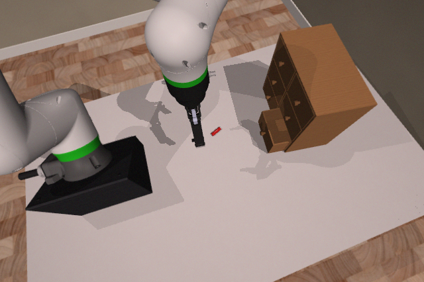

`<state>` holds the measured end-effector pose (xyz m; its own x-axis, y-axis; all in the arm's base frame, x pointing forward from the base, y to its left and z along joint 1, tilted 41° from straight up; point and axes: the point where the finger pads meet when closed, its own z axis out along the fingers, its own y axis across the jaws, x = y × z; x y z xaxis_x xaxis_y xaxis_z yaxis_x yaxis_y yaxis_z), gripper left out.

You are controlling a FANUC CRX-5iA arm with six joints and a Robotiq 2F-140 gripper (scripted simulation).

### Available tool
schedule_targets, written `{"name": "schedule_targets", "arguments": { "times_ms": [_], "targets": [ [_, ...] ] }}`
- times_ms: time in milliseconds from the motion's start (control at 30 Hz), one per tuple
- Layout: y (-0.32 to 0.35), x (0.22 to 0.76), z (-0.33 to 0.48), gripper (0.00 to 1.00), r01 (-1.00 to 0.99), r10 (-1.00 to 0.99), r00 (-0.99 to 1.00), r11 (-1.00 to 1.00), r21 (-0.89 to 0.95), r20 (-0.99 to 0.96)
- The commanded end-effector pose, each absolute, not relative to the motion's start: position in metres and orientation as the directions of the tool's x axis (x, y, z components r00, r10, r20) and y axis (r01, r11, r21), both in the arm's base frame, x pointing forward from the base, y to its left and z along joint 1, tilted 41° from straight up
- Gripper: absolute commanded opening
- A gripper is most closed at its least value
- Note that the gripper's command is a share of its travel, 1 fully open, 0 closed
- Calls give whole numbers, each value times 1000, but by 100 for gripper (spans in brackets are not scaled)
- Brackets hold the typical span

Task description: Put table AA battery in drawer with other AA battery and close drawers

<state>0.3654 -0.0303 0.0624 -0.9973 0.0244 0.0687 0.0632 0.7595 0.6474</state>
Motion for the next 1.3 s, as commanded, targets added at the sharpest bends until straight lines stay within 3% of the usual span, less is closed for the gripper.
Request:
{"name": "schedule_targets", "arguments": {
  "times_ms": [0, 567, 900, 1267],
  "targets": [
    [-30, 366, 62, 100, 63, 28, -998, 760, 647, 64],
    [-15, 389, 43, 100, 63, 212, -965, 760, 647, -154],
    [6, 422, 15, 100, 63, 437, -786, 759, 648, -437],
    [17, 439, 0, 100, 63, 532, -633, 759, 648, -563]
  ]
}}
